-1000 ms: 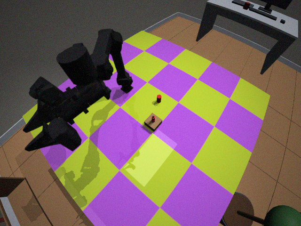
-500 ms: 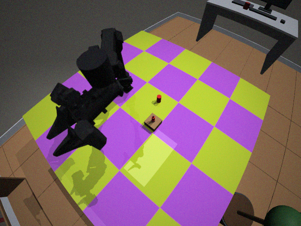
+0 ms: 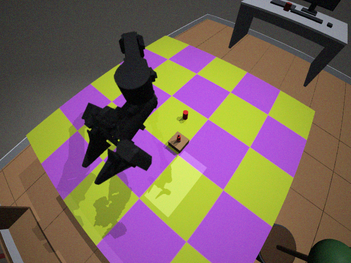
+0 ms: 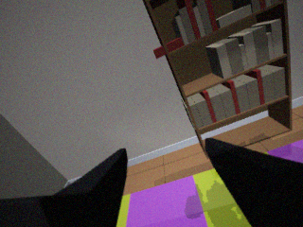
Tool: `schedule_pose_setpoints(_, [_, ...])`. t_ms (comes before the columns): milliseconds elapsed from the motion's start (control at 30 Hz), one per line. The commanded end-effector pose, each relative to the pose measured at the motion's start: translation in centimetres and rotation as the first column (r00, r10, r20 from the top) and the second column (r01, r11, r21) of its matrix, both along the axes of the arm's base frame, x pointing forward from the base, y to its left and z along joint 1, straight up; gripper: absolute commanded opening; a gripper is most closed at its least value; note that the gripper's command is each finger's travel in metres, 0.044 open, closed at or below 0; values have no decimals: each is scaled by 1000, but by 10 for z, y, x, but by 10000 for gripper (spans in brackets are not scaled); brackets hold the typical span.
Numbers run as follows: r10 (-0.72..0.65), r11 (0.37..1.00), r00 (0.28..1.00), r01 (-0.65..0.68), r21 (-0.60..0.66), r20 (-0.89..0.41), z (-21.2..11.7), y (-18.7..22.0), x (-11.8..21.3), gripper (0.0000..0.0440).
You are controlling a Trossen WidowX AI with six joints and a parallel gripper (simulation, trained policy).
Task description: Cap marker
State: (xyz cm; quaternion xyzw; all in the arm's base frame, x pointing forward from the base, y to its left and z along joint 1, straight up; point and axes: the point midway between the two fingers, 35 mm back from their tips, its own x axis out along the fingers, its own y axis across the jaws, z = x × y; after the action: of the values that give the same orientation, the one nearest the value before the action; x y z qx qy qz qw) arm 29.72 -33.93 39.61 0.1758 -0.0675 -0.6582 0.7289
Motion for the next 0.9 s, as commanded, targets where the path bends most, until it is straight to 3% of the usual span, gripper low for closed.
schedule_pose_setpoints(0, [23,999,1000,-23,22,11,-5,7,7,301])
schedule_pose_setpoints(867, [162,960,985,-173,219,67,-52,66,52,305])
